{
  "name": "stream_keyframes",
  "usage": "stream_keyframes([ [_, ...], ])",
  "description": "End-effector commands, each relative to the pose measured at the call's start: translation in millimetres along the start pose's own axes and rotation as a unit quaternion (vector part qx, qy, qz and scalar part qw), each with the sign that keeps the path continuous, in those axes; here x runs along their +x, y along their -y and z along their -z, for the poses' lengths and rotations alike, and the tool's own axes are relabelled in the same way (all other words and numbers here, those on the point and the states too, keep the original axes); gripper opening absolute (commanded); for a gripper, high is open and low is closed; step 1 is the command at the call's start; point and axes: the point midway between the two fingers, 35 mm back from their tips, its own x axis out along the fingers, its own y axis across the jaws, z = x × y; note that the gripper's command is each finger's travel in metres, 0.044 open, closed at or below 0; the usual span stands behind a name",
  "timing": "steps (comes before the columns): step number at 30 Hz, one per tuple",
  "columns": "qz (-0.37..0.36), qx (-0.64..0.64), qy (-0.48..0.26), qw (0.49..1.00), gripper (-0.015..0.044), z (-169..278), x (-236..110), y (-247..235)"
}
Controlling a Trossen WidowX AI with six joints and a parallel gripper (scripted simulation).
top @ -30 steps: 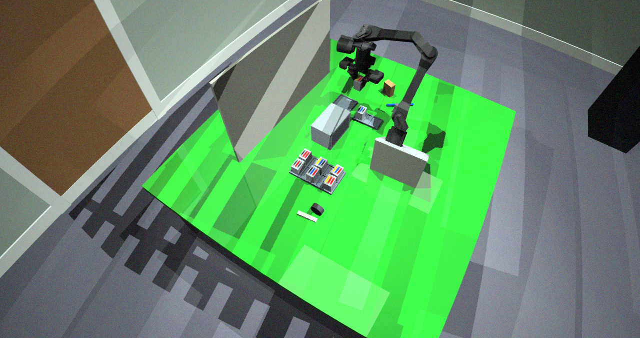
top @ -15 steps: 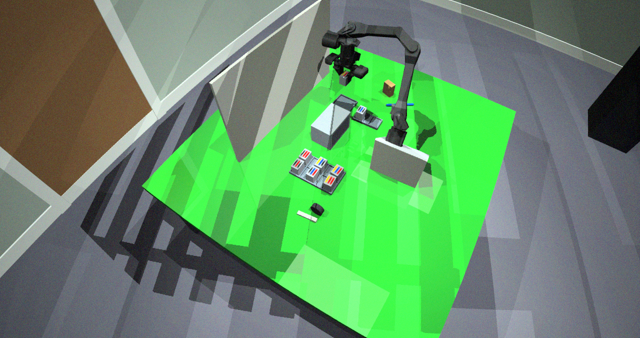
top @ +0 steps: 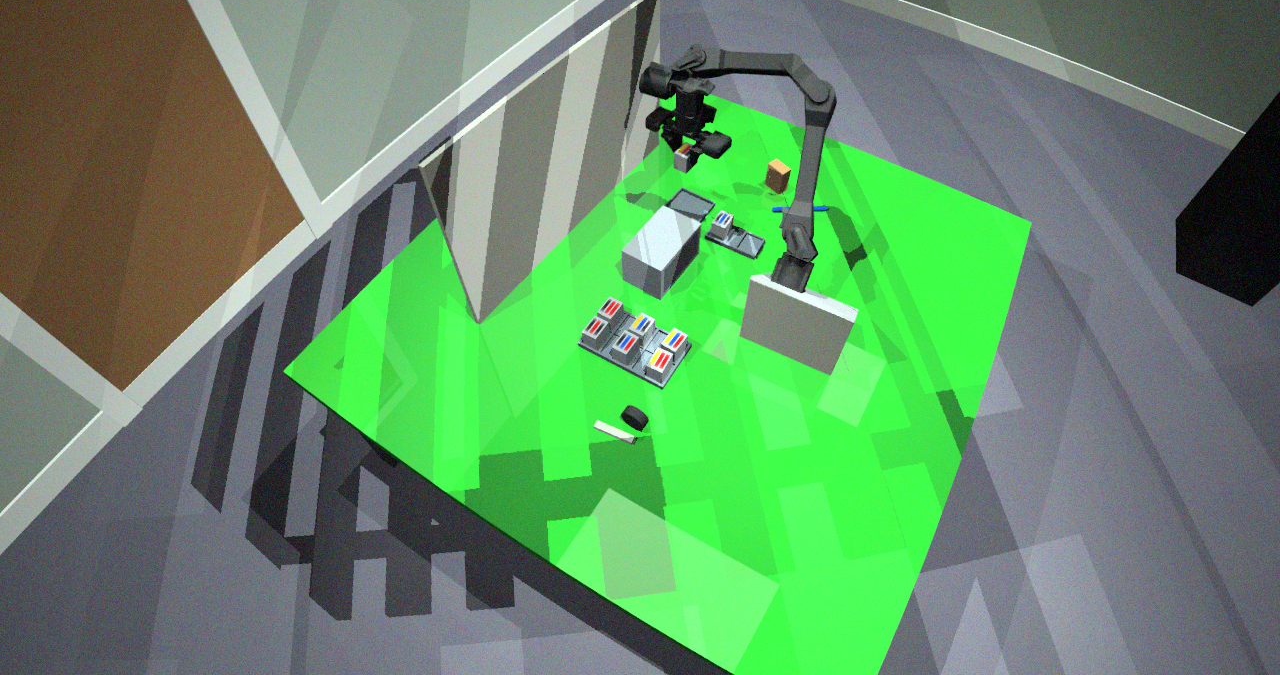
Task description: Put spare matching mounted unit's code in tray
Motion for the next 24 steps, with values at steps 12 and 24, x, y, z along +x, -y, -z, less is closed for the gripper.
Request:
stream_keyframes([
  [12, 0.002, -0.003, 0.0, 1.0, 0.0, 1.2, 16.3, -2.6],
  [24, 0.002, -0.003, -0.001, 1.0, 0.0, 1.9, 28.5, -4.4],
])
